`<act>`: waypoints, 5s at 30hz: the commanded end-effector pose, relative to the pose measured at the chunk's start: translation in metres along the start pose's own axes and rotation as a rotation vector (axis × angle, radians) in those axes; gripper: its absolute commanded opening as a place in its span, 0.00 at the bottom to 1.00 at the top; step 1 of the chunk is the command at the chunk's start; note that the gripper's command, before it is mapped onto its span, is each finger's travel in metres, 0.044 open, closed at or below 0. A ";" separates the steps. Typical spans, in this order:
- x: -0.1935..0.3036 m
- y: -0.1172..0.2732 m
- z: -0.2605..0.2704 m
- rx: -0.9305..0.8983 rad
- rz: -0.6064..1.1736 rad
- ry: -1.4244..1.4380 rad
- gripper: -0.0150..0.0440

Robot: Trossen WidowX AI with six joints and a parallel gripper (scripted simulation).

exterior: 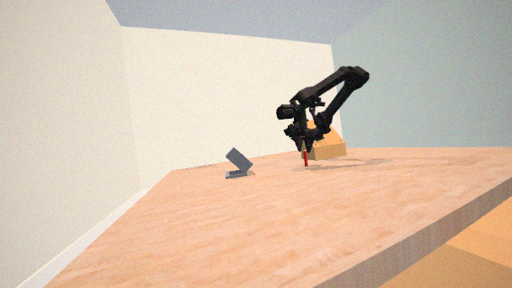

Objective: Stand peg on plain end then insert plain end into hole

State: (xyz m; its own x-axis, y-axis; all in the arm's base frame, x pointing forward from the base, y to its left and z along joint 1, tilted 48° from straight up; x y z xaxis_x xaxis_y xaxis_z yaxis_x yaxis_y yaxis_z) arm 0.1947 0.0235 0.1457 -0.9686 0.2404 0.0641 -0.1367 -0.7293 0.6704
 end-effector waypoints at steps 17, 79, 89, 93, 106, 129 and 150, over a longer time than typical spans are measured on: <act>0.002 -0.024 0.001 -0.009 0.001 0.000 0.91; -0.011 0.051 -0.013 0.012 -0.055 0.054 0.25; -0.019 0.049 -0.020 0.031 -0.110 0.109 0.25; -0.022 0.048 -0.023 0.039 -0.133 0.131 0.25; -0.032 0.047 -0.031 0.066 -0.205 0.202 0.25; -0.048 0.046 -0.044 0.118 -0.333 0.325 0.25; -0.062 0.048 -0.054 0.171 -0.451 0.434 0.25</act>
State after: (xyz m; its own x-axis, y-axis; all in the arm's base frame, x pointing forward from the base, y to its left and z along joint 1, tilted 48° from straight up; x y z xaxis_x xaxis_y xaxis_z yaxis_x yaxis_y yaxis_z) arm 0.2359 -0.0594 0.1356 -0.8332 0.1988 -0.5159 -0.5380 -0.5065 0.6738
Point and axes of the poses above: the point midway between the two fingers, 35 mm back from their tips, its own y axis back along the fingers, its own z axis across the jaws, x = y × z, the point moved 8 cm from there along y, back along the fingers, and after that the axes turned 2 degrees about y, right-handed, at the moved point
